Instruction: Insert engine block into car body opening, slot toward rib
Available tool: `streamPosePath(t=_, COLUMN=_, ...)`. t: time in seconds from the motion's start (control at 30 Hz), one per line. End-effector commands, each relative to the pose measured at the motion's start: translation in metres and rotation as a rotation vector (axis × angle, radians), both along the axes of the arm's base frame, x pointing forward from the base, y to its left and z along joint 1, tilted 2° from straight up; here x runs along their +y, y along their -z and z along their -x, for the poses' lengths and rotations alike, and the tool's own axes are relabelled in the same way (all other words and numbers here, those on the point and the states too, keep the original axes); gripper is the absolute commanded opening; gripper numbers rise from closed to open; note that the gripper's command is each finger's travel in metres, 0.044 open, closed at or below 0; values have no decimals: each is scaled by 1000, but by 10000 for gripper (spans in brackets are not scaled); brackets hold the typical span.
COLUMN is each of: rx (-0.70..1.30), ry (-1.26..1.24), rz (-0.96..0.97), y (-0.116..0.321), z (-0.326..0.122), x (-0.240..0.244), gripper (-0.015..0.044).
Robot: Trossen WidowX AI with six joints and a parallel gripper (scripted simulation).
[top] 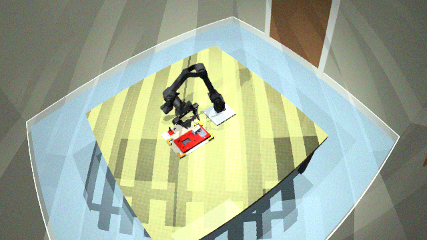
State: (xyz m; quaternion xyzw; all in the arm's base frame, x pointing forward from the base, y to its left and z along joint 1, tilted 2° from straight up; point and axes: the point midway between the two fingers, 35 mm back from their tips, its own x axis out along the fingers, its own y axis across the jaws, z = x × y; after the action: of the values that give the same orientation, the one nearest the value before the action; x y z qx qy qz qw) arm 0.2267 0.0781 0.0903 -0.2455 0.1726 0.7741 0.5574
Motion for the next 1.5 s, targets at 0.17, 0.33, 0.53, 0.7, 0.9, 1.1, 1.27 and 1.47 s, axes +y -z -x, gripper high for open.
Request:
streamPosePath(t=0.17, rx=176, ry=94, rz=139, y=1, z=5, x=4, gripper=440)
streamPosePath(t=0.33, rx=286, ry=171, rz=235, y=1, z=8, x=6, gripper=440)
streamPosePath(t=0.53, rx=408, ry=274, rz=352, y=2, z=11, x=8, gripper=440)
streamPosePath(t=0.7, rx=499, ry=371, rz=448, y=2, z=13, x=10, gripper=440)
streamPosePath(t=0.9, rx=598, ry=501, rz=559, y=2, z=15, x=11, gripper=440)
streamPosePath(t=1.1, rx=686, ry=644, rz=663, y=2, z=17, x=13, gripper=440)
streamPosePath(t=1.27, rx=750, ry=773, rz=740, y=1, z=18, x=14, gripper=440)
streamPosePath(t=1.47, rx=816, ry=938, rz=819, y=0, z=19, x=15, gripper=440)
